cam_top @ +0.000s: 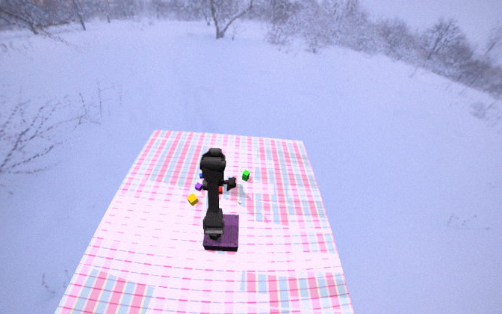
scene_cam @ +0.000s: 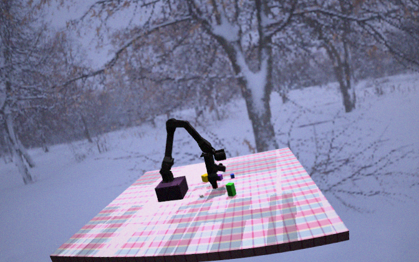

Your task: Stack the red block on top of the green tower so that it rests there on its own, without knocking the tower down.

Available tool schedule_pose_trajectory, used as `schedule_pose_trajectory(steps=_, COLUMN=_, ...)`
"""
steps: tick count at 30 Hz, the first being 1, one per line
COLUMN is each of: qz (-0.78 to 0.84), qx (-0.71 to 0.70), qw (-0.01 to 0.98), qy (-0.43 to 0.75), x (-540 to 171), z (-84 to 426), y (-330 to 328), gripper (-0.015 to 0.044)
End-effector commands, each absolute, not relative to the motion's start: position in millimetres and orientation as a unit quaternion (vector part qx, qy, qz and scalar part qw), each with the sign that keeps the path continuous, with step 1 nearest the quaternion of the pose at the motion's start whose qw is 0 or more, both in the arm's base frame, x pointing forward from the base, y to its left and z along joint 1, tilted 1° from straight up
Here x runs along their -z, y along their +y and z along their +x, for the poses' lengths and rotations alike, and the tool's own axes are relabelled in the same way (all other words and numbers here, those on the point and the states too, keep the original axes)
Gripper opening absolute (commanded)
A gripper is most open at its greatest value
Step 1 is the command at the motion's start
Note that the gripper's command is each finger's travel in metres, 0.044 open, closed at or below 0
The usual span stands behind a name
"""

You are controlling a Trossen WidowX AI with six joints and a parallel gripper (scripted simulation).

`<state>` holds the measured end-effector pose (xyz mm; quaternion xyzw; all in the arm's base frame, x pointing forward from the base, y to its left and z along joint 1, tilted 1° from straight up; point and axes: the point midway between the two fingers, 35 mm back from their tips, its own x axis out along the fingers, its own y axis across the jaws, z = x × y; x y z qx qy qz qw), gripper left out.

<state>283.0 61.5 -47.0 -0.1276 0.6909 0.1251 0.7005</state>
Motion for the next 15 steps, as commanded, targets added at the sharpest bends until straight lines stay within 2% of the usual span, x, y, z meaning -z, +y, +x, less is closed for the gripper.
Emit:
schedule_pose_trajectory(steps=1, qz=-0.128, qx=-0.127, qw=0.7, qy=0.691, x=49.0, z=282.2, y=61.9, gripper=0.044)
schedule_pose_trajectory(steps=11, qz=-0.128, qx=-0.127, qw=0.7, qy=0.691, x=48.6, z=282.2, y=61.9, gripper=0.044)
schedule_pose_trajectory(steps=15, qz=-0.128, qx=-0.127, qw=0.7, qy=0.691, x=48.6, z=282.2, y=61.9, gripper=0.0335)
